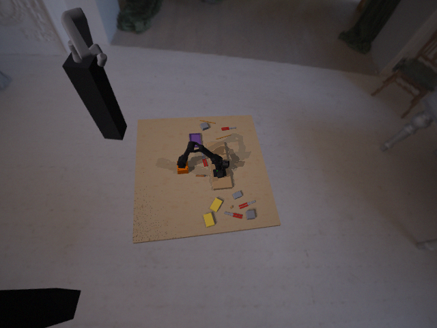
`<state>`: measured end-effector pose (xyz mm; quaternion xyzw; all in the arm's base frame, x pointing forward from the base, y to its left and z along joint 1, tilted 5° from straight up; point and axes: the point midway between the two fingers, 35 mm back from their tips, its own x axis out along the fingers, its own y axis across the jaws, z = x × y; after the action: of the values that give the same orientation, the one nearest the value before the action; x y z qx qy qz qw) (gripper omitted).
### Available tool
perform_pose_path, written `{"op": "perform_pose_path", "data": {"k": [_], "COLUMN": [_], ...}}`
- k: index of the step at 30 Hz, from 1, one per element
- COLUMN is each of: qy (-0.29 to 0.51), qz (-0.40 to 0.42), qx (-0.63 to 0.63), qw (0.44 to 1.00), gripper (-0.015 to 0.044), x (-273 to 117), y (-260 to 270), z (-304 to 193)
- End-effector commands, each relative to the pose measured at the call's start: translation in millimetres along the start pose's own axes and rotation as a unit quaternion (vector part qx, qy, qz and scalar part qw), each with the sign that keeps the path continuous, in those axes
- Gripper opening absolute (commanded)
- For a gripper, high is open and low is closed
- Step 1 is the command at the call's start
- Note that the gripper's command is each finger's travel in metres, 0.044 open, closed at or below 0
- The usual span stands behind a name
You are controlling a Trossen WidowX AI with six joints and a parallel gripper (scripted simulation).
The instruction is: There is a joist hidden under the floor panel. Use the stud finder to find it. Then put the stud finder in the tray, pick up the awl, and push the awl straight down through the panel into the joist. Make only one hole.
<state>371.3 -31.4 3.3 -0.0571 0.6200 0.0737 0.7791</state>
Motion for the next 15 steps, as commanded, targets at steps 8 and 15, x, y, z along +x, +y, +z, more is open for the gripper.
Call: {"op": "perform_pose_path", "data": {"k": [8, 15], "qy": [0.0, 0.0], "qz": [0.005, 0.005], "qx": [0.001, 0.001], "qw": [1.0, 1.0], "gripper": [0.0, 0.0], "x": [0.8, 0.7], "y": [23.8, 36.8], "z": [-0.6, -0.5]}}
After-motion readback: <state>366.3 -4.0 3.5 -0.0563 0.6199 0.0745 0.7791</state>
